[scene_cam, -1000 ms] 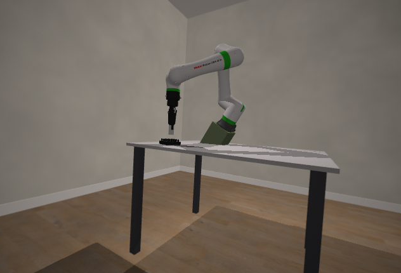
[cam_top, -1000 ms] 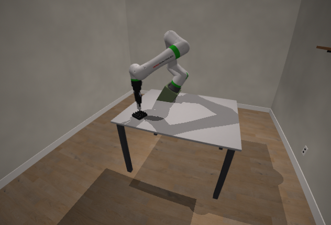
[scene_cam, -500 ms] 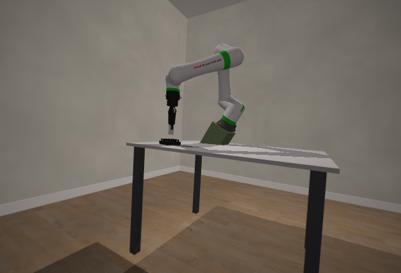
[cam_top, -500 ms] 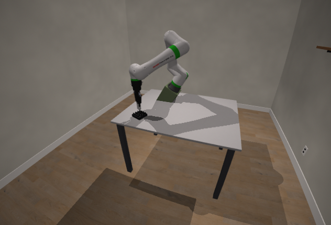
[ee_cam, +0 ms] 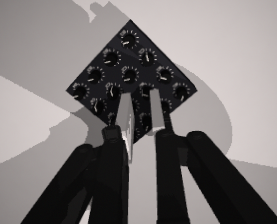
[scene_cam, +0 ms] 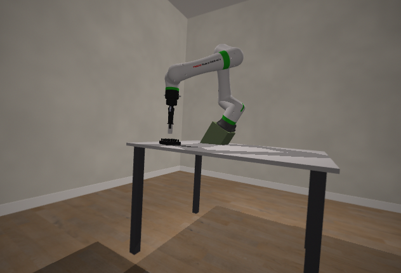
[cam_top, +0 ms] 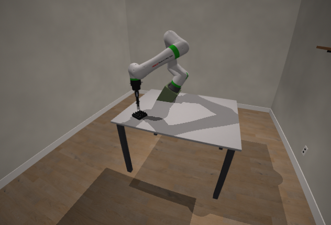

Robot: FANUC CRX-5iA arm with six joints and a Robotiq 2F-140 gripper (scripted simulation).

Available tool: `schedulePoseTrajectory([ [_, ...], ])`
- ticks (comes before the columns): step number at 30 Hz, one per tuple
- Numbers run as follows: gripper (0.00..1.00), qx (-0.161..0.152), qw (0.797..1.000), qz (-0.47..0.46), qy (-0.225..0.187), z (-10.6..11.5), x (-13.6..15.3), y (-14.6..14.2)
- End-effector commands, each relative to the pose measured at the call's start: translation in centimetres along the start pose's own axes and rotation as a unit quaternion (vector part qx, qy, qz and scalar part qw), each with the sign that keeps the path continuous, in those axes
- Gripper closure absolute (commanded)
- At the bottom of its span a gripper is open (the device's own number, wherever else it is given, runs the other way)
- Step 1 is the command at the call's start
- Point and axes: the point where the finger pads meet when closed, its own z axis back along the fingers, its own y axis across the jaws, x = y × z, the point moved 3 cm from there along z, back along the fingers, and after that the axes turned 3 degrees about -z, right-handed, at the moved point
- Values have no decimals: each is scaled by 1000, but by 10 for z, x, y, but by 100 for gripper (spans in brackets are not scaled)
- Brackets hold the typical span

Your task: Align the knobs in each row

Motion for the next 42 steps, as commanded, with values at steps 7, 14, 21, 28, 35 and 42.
schedulePoseTrajectory([
  [7,88,4,987,-158,1,5,-5,-4],
  [14,88,4,970,-244,1,7,-7,-6],
  [21,88,4,943,-333,2,10,-10,-8],
  [28,88,4,919,-395,2,12,-12,-10],
  [35,88,3,891,-454,2,13,-14,-11],
  [42,88,3,891,-454,2,13,-14,-11],
])
